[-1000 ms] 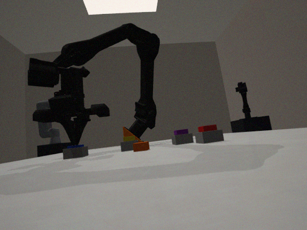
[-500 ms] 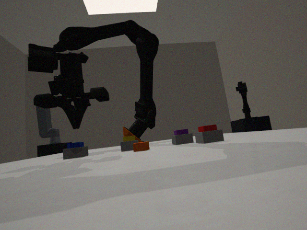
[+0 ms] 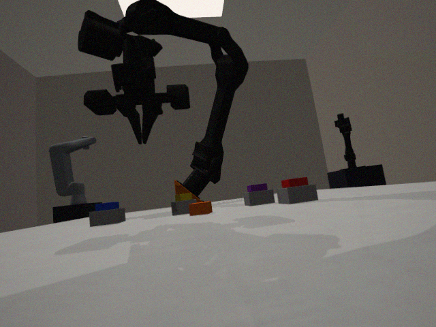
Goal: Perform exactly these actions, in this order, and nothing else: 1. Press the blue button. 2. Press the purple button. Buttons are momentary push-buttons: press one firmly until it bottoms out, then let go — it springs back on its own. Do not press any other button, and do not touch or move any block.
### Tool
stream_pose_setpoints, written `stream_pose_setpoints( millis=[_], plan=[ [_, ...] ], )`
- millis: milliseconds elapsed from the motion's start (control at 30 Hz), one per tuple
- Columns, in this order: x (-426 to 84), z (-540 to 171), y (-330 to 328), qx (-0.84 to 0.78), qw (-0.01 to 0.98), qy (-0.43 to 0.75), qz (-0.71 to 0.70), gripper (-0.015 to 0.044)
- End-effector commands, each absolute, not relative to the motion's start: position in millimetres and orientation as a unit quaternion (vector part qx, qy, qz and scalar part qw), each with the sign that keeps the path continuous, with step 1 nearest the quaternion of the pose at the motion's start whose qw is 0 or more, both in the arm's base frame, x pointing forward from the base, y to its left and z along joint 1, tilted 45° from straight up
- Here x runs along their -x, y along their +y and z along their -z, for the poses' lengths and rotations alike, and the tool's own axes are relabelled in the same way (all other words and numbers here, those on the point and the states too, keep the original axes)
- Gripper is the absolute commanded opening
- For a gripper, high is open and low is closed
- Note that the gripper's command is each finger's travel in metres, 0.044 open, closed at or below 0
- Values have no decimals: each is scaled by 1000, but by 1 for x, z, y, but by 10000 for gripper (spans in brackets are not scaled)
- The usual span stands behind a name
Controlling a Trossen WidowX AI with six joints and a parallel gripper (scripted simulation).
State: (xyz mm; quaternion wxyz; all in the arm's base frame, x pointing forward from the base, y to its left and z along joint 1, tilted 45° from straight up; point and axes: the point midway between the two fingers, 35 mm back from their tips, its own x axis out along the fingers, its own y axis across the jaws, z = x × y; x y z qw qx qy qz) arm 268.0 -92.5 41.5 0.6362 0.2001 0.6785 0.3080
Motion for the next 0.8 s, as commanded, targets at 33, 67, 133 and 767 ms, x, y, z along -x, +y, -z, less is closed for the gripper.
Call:
stream_pose_setpoints(
  millis=[33, 67, 133, 767],
  plan=[
    [-265, -101, -31, -200, 641, 674, -308, 20],
    [-261, -113, -19, -201, 641, 673, -309, 20],
    [-251, -134, 7, -204, 641, 671, -312, 20],
    [-208, -133, 102, -207, 628, 676, -327, 20]
  ],
)
